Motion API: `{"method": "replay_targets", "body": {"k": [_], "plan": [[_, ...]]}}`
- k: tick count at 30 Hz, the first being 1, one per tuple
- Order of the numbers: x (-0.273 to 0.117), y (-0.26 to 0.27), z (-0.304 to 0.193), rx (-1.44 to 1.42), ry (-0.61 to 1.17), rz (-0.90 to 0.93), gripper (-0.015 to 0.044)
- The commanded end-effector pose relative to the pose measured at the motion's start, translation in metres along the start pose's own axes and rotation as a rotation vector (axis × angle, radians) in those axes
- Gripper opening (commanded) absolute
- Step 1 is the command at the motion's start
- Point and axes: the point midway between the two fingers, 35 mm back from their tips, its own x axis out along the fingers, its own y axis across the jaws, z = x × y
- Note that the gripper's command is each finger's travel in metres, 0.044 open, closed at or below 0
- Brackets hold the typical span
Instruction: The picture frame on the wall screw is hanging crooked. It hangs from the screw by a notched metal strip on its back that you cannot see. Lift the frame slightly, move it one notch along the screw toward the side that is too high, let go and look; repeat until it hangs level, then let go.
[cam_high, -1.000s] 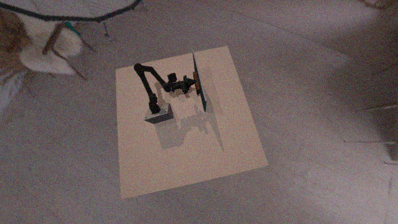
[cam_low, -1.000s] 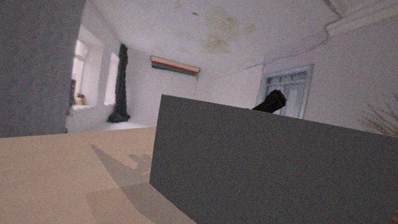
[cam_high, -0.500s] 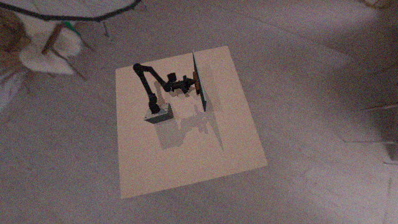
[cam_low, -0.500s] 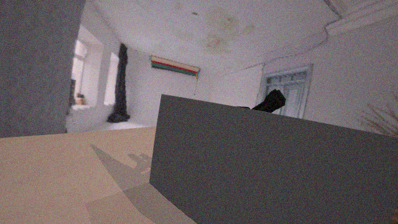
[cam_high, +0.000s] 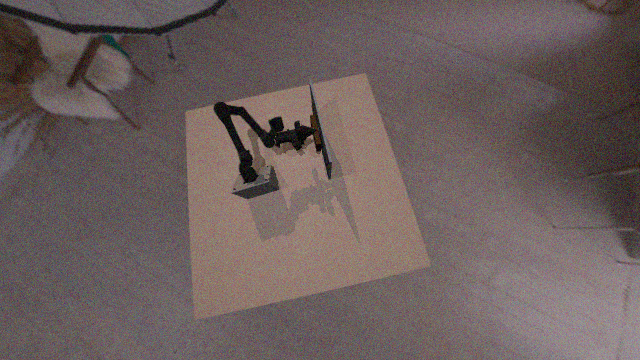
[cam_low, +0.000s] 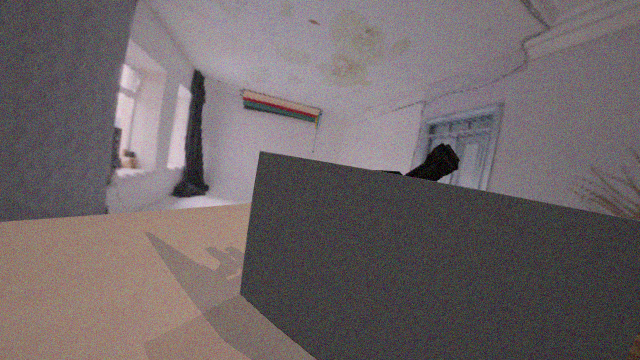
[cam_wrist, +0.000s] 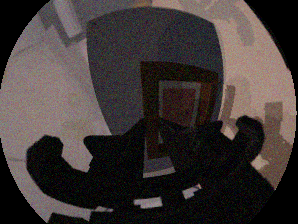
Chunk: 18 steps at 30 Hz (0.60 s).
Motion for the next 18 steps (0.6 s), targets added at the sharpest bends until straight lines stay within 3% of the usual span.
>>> {"method": "replay_targets", "body": {"k": [1,18], "plan": [[0.0002,0.0024,-0.0008,0.0,0.002,0.011,0.0],[0.0002,0.0029,-0.0028,0.0,0.002,0.011,0.0]]}}
